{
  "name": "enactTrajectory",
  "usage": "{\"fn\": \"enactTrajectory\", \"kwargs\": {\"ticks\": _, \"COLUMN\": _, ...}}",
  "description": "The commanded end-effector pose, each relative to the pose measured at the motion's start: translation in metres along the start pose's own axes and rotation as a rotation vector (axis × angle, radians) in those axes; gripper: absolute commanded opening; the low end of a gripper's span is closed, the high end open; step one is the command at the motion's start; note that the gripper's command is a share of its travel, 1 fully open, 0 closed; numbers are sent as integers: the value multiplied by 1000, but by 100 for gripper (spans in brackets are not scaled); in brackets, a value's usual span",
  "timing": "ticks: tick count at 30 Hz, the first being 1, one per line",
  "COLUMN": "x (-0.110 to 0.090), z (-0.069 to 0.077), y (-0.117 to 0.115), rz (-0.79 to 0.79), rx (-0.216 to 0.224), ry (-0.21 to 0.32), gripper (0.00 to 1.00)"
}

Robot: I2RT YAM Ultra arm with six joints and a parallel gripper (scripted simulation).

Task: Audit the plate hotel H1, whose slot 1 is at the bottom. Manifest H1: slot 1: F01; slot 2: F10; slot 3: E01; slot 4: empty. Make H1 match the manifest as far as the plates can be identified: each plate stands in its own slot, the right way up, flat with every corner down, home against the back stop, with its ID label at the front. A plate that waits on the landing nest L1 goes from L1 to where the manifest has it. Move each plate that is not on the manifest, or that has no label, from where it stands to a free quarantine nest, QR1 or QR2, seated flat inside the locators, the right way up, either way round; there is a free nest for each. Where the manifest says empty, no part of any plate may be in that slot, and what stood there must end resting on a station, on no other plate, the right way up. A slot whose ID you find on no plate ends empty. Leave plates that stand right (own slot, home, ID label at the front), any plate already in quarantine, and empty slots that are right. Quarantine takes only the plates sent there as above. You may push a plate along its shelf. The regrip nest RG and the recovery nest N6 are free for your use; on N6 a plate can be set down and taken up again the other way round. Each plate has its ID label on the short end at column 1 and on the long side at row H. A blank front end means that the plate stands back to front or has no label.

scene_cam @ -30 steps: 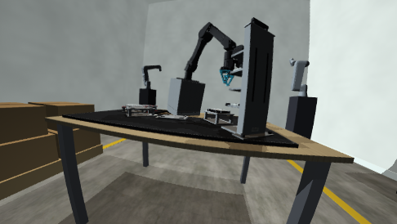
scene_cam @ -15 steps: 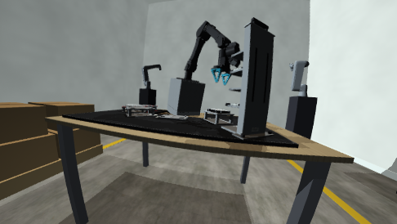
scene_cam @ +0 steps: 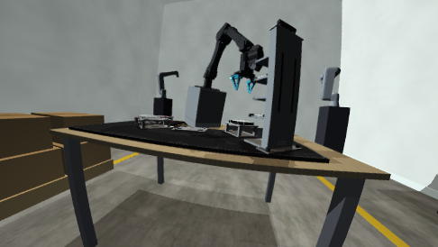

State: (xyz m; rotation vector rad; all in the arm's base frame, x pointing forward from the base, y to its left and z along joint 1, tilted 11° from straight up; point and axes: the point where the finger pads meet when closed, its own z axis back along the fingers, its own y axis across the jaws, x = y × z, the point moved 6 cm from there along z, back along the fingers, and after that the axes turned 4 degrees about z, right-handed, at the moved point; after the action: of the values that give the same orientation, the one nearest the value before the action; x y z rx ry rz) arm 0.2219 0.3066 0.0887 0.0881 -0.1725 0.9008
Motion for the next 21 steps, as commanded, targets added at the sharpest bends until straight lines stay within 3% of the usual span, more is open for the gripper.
{"fn": "enactTrajectory", "kwargs": {"ticks": 1, "x": 2, "z": 4, "y": 0, "rz": -108, "rx": 2, "ry": -16, "gripper": 100}}
{"fn": "enactTrajectory", "kwargs": {"ticks": 12, "x": 3, "z": -19, "y": 0, "rz": -139, "rx": 2, "ry": -16, "gripper": 100}}
{"fn": "enactTrajectory", "kwargs": {"ticks": 21, "x": 3, "z": -49, "y": 0, "rz": -139, "rx": 2, "ry": -16, "gripper": 100}}
